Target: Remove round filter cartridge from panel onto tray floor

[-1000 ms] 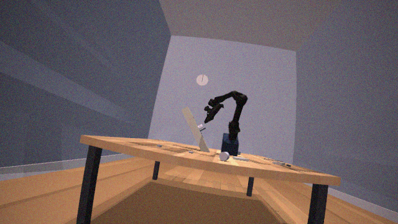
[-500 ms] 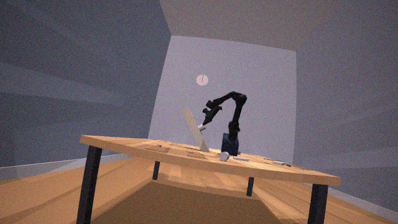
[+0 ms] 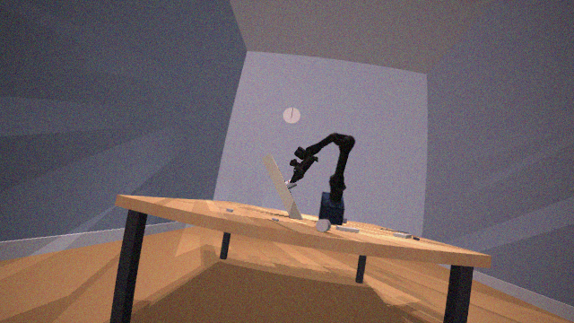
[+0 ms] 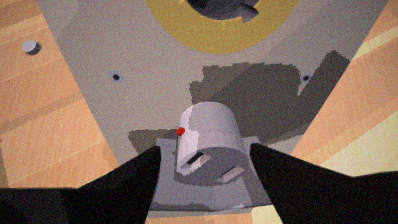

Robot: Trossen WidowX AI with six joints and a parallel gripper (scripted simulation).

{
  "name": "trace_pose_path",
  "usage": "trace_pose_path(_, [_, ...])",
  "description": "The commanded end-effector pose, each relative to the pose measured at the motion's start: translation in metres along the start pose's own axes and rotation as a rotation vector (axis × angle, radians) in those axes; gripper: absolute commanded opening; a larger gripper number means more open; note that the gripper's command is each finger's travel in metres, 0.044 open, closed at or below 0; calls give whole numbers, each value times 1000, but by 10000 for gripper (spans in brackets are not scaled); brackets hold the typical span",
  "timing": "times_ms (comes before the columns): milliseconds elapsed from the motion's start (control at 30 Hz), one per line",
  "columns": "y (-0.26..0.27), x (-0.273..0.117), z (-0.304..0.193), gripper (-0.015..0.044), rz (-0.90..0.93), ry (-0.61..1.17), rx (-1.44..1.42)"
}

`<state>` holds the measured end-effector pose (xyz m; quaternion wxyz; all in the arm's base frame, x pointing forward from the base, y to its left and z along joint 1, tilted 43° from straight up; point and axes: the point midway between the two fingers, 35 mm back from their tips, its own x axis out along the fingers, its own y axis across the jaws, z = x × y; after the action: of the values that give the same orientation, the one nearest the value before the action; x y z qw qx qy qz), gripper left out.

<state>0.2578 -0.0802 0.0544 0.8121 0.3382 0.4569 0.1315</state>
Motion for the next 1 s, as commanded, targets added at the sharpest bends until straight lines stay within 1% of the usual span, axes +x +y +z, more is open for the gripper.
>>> trace_pose_path(0, [-1, 4, -2, 305, 1, 5, 7])
trace_pose_path(567, [0, 1, 0, 191, 0, 1, 0])
trace_pose_path(800, [0, -3, 8, 8, -2, 0, 0])
trace_pose_path(833, [-1, -4, 11, 0, -3, 0, 0])
trace_pose_path(967, [-1, -9, 22, 0, -5, 0, -1])
